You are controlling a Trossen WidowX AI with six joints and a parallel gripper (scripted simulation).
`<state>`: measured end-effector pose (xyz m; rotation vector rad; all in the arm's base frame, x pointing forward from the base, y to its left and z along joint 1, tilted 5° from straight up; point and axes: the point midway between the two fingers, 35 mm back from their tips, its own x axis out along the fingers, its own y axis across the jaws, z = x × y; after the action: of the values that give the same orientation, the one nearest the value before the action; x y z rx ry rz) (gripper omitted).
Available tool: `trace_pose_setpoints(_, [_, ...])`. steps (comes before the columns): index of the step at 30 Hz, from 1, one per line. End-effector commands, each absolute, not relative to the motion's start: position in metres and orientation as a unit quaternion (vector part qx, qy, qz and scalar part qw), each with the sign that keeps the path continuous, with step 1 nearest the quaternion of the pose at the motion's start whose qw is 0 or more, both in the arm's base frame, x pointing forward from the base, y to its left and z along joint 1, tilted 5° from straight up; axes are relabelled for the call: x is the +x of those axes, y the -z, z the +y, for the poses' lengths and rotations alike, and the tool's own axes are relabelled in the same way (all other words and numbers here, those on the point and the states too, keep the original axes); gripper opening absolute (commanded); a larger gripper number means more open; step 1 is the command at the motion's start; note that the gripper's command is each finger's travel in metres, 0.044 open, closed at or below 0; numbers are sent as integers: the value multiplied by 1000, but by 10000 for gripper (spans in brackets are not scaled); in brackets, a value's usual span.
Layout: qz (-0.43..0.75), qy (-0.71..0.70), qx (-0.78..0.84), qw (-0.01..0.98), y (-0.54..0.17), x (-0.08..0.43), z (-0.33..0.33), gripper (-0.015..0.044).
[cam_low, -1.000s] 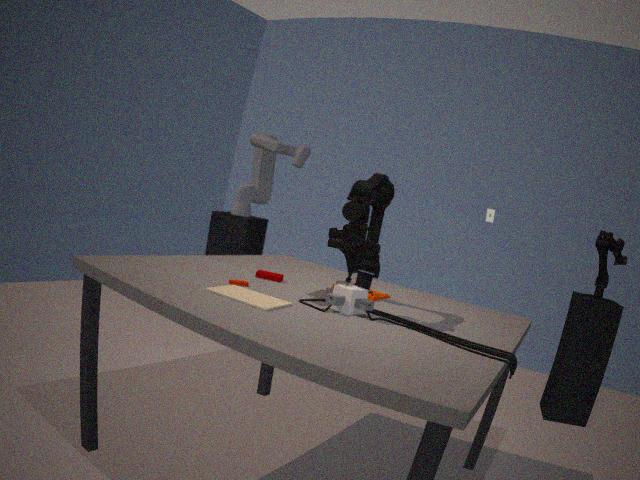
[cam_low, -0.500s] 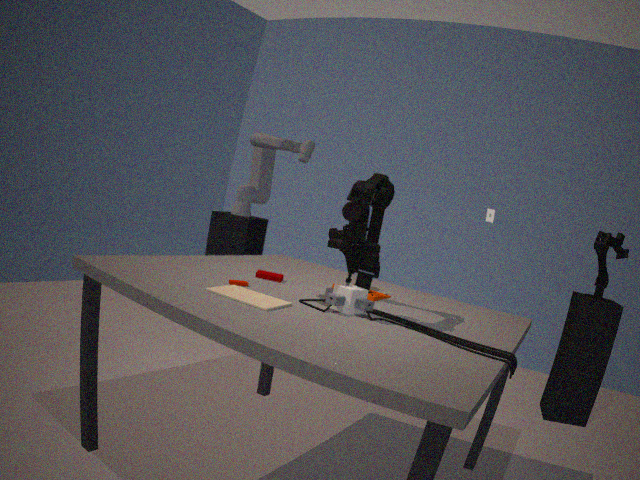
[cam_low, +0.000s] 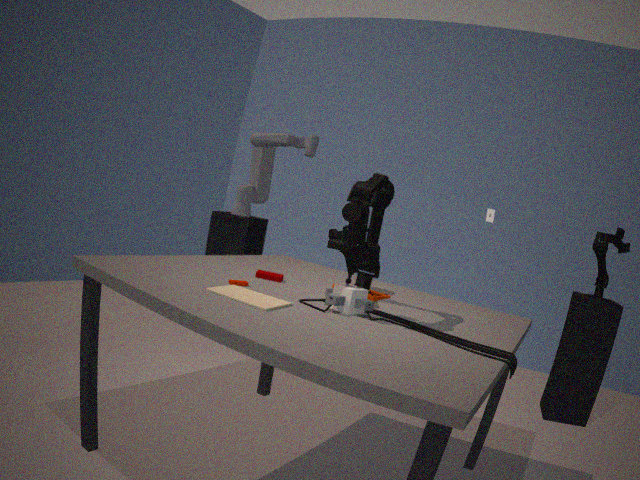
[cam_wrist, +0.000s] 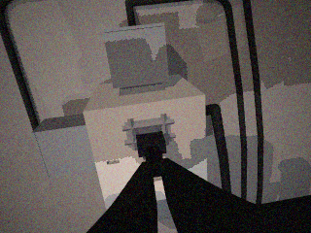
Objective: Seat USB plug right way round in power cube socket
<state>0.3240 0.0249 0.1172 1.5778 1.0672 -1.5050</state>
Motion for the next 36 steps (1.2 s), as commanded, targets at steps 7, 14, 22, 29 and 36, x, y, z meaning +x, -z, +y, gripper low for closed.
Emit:
trace_pose_setpoints(7, [412, 581, 611, 347, -115, 324, 26, 0])
trace_pose_setpoints(14, [412, 581, 611, 347, -115, 324, 26, 0])
trace_pose_setpoints(22, [412, 581, 611, 347, -114, 324, 26, 0])
trace_pose_setpoints(29, [412, 581, 611, 347, -113, 324, 26, 0])
trace_pose_setpoints(36, [412, 581, 611, 347, -112, 324, 26, 0])
